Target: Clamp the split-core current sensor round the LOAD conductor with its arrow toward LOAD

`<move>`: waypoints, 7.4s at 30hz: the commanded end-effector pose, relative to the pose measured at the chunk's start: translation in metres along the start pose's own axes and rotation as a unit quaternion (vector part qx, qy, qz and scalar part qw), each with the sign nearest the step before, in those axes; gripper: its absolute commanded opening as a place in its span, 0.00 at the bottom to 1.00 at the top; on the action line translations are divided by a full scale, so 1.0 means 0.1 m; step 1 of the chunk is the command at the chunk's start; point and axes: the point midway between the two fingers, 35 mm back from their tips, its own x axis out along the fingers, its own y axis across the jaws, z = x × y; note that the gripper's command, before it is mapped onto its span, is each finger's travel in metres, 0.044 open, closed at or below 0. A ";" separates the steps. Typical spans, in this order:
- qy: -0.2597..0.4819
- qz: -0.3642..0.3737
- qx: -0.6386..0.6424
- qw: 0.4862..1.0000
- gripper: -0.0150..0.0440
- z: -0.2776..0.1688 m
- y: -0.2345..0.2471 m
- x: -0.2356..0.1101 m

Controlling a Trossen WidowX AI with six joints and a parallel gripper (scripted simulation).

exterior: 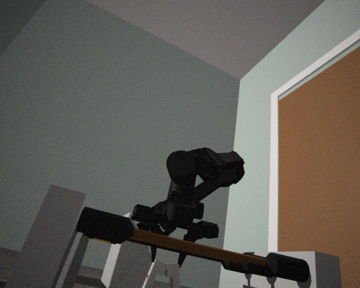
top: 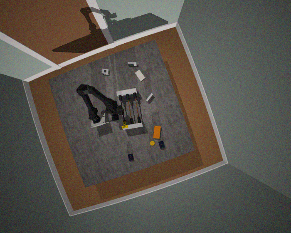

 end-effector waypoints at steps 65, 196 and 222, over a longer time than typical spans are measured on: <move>-0.004 -0.002 -0.701 0.713 0.25 0.64 0.02 -1.11; 0.001 0.004 -0.722 0.692 1.00 0.68 0.02 -0.10; 0.002 0.002 -0.723 0.691 0.75 0.69 0.02 0.04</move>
